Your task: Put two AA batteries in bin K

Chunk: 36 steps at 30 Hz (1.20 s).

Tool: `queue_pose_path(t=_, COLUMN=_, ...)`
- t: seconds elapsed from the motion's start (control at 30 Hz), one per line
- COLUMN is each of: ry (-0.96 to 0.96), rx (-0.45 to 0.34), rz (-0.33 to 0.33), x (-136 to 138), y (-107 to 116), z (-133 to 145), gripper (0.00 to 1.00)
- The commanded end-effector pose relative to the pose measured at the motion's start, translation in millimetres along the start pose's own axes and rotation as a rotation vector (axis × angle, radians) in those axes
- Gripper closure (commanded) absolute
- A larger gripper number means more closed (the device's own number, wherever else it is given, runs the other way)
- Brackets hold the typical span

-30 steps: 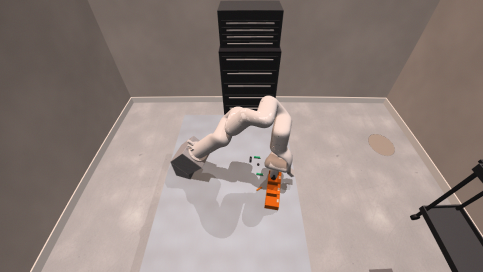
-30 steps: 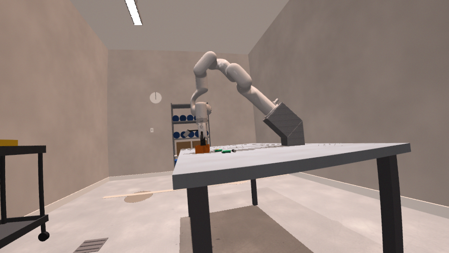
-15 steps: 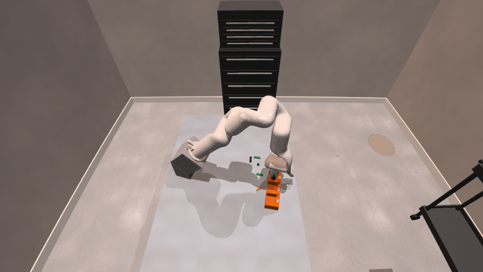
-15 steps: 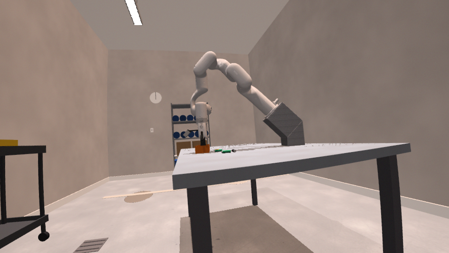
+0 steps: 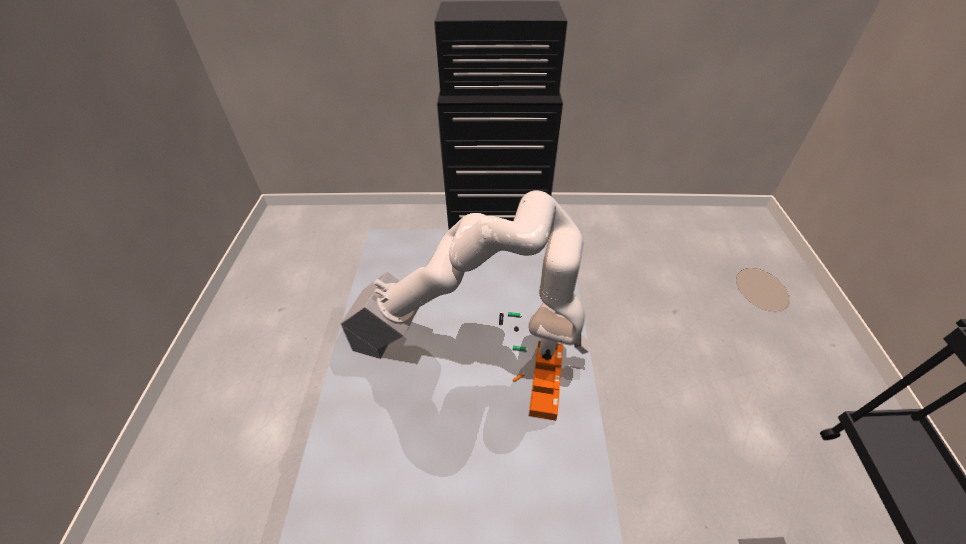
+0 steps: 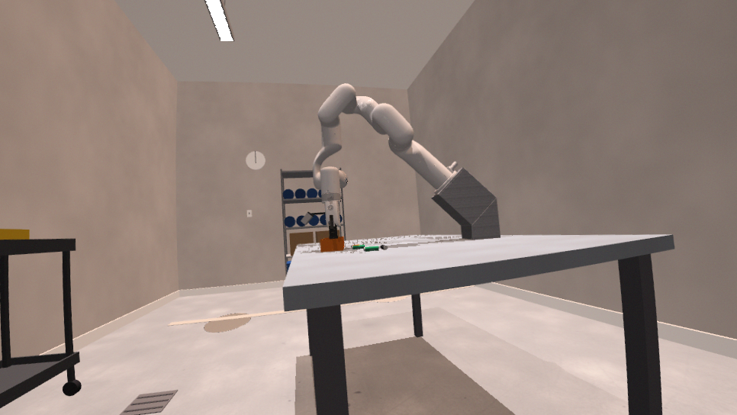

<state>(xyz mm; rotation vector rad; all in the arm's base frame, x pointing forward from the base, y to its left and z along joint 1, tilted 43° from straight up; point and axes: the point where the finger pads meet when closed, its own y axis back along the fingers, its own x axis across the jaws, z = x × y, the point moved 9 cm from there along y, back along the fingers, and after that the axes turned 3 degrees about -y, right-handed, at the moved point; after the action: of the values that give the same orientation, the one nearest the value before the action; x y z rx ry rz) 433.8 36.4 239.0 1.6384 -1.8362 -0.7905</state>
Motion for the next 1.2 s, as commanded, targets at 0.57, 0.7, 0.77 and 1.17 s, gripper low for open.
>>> queue_pose_path(t=0.57, ry=0.0, rx=0.002, rz=-0.001, x=-0.2, y=25.3, z=-1.1, gripper=0.93)
queue_pose_path(t=0.7, ry=0.0, rx=0.002, rz=-0.001, x=-0.2, y=38.6, z=-1.1, gripper=0.93)
queue_pose_path(t=0.77, ry=0.0, rx=0.002, rz=-0.001, x=-0.2, y=42.6, z=-1.1, gripper=0.93)
queue_pose_path(t=1.17, ry=0.0, rx=0.003, rz=-0.001, x=-0.2, y=83.1, z=-1.2, gripper=0.93)
